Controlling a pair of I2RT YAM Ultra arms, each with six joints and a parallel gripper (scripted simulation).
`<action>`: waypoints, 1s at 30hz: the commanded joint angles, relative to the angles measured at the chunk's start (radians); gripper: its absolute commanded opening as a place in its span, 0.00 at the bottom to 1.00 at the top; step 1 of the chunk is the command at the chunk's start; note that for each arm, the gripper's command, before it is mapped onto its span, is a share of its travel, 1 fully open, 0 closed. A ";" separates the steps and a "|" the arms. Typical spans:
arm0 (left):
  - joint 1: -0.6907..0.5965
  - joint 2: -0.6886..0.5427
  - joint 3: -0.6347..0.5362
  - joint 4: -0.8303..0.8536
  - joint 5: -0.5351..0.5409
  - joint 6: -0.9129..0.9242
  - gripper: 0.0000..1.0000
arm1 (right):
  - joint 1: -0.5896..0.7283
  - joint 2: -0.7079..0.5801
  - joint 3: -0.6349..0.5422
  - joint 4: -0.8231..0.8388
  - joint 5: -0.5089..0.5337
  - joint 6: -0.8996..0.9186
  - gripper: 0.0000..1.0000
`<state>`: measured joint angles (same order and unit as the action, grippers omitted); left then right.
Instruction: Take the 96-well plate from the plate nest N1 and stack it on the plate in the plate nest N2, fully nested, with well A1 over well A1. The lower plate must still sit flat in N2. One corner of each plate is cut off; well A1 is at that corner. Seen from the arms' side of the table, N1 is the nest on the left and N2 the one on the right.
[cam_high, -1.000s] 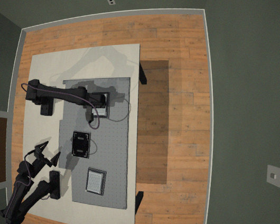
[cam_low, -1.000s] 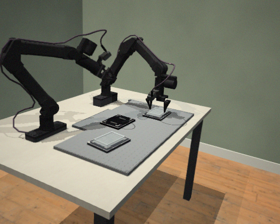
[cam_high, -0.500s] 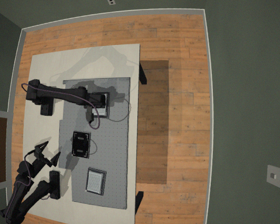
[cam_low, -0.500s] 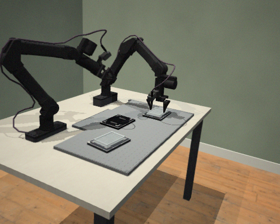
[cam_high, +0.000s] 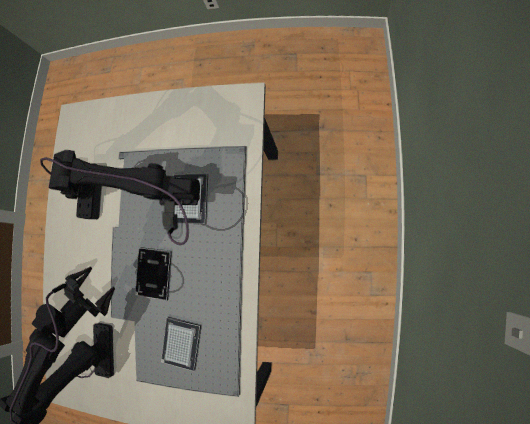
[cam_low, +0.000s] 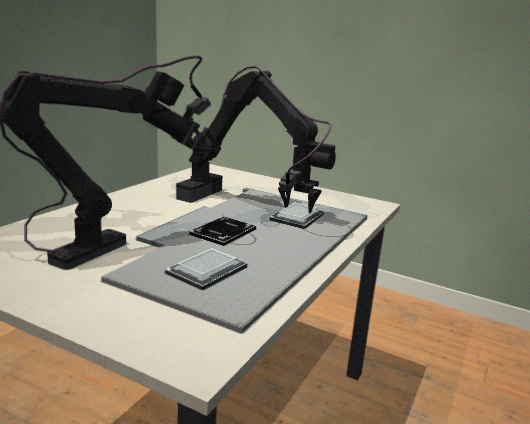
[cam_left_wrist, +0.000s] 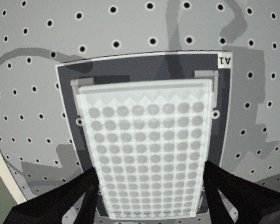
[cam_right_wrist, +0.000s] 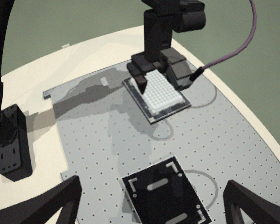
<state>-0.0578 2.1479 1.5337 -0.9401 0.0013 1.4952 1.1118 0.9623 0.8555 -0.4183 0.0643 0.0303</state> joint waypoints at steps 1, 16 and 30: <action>-0.005 -0.005 0.032 -0.042 -0.001 0.013 0.78 | 0.004 -0.014 -0.006 0.006 0.005 -0.010 1.00; -0.001 -0.049 0.109 -0.155 -0.001 0.012 0.78 | -0.005 -0.058 -0.005 -0.123 0.009 -0.018 1.00; -0.001 -0.049 0.109 -0.155 -0.001 0.012 0.78 | -0.041 -0.540 -0.001 -0.663 0.020 0.000 1.00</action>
<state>-0.0578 2.1239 1.6222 -1.0771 0.0010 1.4982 1.0809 0.5125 0.8562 -0.9215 0.0700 0.0238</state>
